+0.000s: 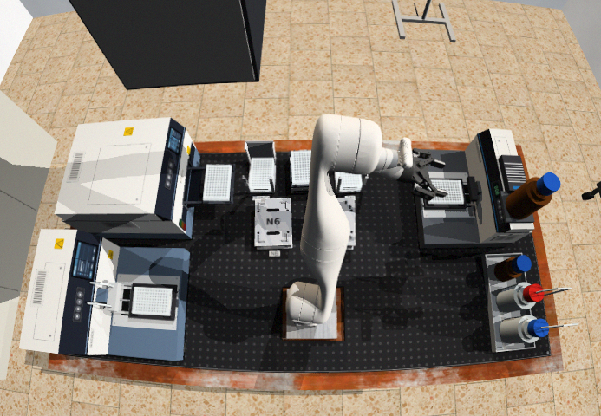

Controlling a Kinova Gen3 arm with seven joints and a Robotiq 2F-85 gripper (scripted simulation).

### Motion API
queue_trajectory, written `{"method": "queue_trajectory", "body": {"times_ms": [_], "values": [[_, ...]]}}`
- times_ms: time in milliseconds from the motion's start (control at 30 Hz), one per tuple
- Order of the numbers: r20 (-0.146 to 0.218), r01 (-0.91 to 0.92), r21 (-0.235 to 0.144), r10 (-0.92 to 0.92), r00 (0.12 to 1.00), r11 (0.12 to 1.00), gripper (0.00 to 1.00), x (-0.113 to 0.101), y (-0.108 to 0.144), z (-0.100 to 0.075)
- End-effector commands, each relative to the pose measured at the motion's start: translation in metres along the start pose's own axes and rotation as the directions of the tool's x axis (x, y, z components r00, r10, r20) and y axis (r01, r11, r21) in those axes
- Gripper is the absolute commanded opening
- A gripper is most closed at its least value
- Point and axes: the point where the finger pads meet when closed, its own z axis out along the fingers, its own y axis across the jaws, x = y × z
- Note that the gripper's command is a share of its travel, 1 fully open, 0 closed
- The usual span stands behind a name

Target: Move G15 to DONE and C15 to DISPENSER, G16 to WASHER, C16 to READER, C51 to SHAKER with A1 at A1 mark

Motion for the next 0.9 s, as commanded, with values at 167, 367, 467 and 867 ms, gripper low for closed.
{"method": "queue_trajectory", "body": {"times_ms": [167,367,467,867], "values": [[-0.001,-0.001,0.000,0.001,1.000,1.000,1.00,0.001,0.000,0.000],[-0.001,-0.001,0.000,0.001,1.000,1.000,1.00,0.001,0.000,0.000],[-0.001,-0.001,0.000,0.001,1.000,1.000,1.00,0.001,0.000,0.000],[0.083,-0.048,-0.027,0.050,0.995,0.998,1.00,-0.012,0.003,-0.023]]}}
